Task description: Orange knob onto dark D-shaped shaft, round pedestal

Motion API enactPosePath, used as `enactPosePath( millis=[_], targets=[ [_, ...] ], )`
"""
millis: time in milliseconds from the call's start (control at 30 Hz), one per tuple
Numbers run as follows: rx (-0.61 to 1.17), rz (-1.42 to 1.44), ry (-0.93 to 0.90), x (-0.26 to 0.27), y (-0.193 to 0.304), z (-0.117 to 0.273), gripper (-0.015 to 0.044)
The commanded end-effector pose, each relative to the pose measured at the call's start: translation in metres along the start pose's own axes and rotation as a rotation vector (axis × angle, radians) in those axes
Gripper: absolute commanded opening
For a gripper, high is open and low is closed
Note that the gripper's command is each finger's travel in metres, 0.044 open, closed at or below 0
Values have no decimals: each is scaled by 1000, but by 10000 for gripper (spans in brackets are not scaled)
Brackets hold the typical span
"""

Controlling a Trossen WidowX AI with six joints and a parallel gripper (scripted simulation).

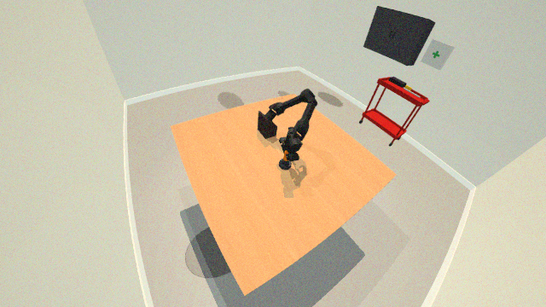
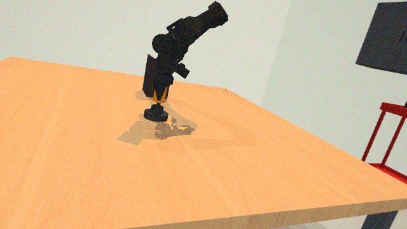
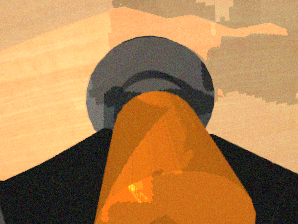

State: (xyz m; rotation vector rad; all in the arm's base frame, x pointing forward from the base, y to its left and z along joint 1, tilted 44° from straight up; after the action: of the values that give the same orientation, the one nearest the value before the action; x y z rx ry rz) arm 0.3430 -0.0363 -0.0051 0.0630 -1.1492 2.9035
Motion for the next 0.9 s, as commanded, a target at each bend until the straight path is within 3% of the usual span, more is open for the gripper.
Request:
enactPosePath(
  millis=[0,867],
  targets=[
    [-4,7,2,-1,0,-1,0],
    [-3,217,3,0,0,0,0]
  ],
)
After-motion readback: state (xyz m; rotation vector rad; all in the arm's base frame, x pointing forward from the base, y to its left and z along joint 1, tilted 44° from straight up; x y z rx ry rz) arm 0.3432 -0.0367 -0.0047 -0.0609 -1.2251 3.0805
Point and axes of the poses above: the point midway between the two fingers, 35 mm back from their tips, its own z axis back along the fingers, its own x axis across the jaws, y = z × x, the point moved 7 cm from there along z, back along the fingers, and after that the axes turned 7 degrees about z, right-handed, at the moved point
